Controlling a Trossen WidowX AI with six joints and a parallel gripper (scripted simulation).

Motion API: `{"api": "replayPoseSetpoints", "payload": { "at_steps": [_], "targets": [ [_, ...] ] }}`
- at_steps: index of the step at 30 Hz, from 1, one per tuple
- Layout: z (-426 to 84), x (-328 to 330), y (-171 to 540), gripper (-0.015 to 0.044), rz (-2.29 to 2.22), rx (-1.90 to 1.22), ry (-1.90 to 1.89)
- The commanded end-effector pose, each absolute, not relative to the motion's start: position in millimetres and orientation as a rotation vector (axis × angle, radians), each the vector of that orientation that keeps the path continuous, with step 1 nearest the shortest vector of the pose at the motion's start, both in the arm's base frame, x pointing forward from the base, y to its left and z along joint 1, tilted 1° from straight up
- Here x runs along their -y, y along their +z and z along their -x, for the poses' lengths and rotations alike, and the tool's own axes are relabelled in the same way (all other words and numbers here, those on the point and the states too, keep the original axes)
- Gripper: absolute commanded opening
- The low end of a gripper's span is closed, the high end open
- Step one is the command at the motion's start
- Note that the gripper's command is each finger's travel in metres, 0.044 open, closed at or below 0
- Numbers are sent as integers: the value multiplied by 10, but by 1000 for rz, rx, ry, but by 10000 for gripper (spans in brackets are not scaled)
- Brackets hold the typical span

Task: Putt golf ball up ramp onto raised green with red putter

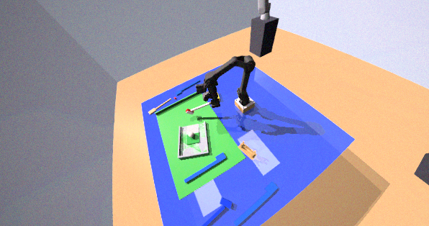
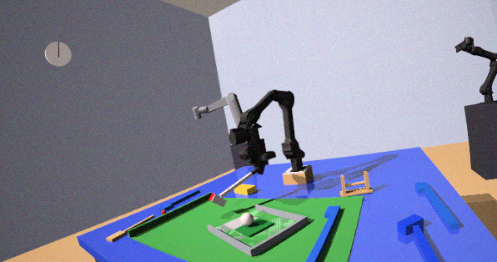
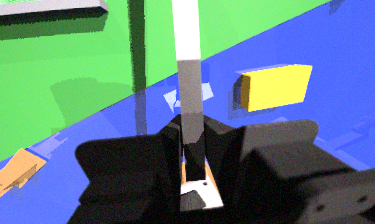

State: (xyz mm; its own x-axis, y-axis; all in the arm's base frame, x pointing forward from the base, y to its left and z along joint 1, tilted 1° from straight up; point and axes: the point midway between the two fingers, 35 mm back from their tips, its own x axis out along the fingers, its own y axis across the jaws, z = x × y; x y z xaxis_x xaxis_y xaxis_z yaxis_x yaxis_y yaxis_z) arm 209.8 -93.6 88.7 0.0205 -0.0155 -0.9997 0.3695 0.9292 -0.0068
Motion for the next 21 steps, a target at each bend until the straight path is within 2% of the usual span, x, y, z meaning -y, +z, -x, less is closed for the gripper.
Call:
{"api": "replayPoseSetpoints", "payload": {
  "at_steps": [1,21],
  "targets": [
    [-2097,935,1147,0,-283,-1510,-313],
    [-2099,932,1087,0,-285,-1516,-306]
  ]
}}
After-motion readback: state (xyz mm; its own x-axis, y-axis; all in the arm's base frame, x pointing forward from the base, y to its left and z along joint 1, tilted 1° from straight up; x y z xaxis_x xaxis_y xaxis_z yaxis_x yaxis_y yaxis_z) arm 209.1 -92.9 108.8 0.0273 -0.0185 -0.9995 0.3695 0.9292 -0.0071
